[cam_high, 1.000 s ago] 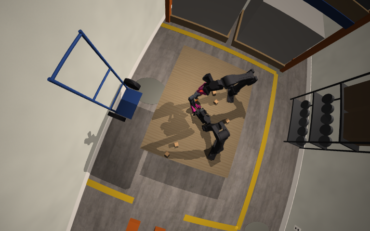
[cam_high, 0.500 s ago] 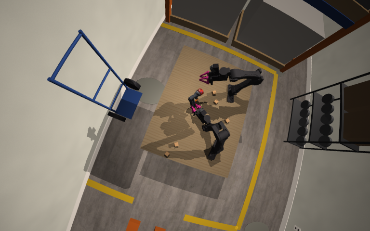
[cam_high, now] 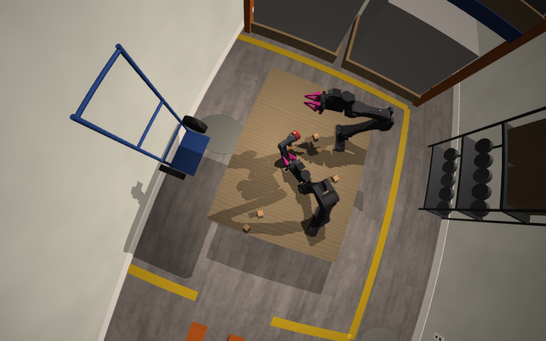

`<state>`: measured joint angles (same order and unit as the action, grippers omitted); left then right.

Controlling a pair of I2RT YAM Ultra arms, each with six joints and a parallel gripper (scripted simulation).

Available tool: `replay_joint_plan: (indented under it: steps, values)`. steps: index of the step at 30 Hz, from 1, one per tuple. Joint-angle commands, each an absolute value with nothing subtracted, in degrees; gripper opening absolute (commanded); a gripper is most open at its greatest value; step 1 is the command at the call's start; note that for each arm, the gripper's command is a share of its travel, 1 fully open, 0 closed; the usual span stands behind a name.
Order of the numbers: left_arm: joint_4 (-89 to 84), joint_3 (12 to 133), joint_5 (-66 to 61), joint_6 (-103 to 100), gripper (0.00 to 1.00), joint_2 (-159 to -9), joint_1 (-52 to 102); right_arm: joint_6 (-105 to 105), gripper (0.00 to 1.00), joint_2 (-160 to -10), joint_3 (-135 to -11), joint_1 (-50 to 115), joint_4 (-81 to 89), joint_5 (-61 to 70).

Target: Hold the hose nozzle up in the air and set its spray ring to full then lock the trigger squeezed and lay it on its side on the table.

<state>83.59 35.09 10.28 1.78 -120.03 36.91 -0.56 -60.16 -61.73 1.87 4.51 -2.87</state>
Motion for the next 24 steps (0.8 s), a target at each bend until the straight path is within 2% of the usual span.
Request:
replay_joint_plan:
  steps: [1, 6, 24]
  values:
    - [90.0, 37.53, 10.1, 1.13, 0.35, -119.22, 37.48, 3.39, 0.37, -58.15, -58.96, -0.26, -2.34, 0.33]
    - [90.0, 37.53, 10.1, 1.13, 0.35, -119.22, 37.48, -0.39, 0.37, -57.39, -62.39, -0.79, -1.66, 0.84]
    - [88.41, 37.46, 10.18, 1.14, 0.35, -115.01, 37.53, -0.56, 0.37, -59.27, -62.73, 0.34, -2.1, 0.79]
